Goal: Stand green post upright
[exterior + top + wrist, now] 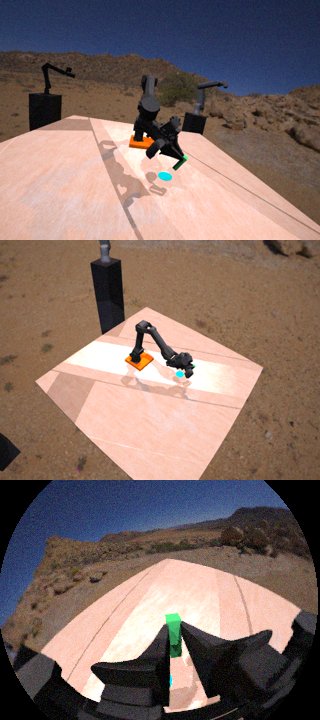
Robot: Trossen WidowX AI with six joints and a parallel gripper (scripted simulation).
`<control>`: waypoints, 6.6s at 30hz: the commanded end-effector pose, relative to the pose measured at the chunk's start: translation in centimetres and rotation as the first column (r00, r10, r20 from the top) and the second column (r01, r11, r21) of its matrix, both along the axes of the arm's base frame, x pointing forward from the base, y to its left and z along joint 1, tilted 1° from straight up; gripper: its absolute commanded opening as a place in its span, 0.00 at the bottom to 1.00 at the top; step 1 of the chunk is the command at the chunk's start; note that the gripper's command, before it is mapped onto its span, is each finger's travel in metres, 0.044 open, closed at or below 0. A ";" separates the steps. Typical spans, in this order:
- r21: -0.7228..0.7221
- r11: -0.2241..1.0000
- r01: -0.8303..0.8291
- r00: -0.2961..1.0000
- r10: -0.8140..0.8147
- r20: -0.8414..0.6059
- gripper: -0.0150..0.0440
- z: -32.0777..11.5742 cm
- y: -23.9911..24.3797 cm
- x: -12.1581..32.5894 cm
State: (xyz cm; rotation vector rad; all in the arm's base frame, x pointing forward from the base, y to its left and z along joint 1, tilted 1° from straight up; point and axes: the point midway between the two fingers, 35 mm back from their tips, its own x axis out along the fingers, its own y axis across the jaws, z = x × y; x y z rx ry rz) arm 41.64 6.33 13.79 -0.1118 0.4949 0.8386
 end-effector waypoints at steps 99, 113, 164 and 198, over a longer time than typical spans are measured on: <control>0.231 0.947 -0.223 0.930 0.135 0.342 0.29 1.5 -1.8 -8.3; 0.231 0.947 -0.223 0.930 0.135 0.342 0.29 -0.3 -1.9 -8.0; 0.227 0.947 -0.225 0.927 0.137 0.348 0.56 -9.4 -1.7 -8.3; 0.231 0.948 -0.221 0.931 0.134 0.340 0.93 -0.5 -1.8 -8.2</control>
